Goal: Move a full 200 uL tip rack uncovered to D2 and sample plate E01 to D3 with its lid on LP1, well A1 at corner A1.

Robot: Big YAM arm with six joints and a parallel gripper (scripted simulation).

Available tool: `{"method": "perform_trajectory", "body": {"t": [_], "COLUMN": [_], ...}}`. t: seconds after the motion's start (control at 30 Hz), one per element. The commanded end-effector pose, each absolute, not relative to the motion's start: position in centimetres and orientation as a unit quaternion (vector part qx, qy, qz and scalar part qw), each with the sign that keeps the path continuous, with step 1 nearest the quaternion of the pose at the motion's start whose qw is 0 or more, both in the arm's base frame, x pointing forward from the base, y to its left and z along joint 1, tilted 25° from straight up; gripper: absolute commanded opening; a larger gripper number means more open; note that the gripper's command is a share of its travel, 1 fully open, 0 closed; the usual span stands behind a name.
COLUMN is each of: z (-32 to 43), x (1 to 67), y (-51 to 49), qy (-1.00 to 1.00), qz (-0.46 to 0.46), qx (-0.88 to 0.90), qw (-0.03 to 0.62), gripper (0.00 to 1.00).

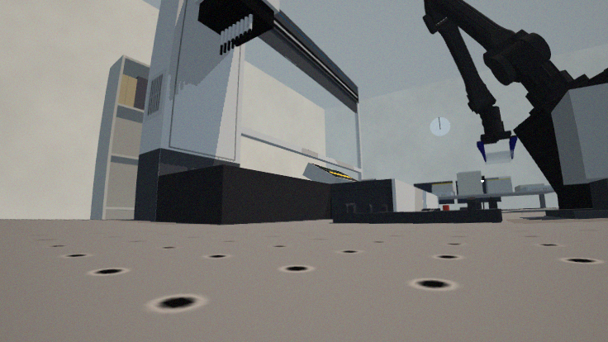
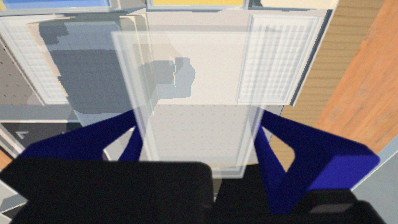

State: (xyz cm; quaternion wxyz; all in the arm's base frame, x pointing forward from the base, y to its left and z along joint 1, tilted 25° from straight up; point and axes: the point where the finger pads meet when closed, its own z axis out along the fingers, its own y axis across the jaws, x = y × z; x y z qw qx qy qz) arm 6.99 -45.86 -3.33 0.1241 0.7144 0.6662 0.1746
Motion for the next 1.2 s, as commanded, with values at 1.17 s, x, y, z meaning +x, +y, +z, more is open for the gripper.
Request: {"method": "perform_trajectory", "body": {"t": [1.17], "z": [-8.2], "x": [9.7], "y": [-46.0], "qy": [0.666], "qz": [0.172], "qx": [0.715], "qw": [0.129], "gripper": [0.00]}}
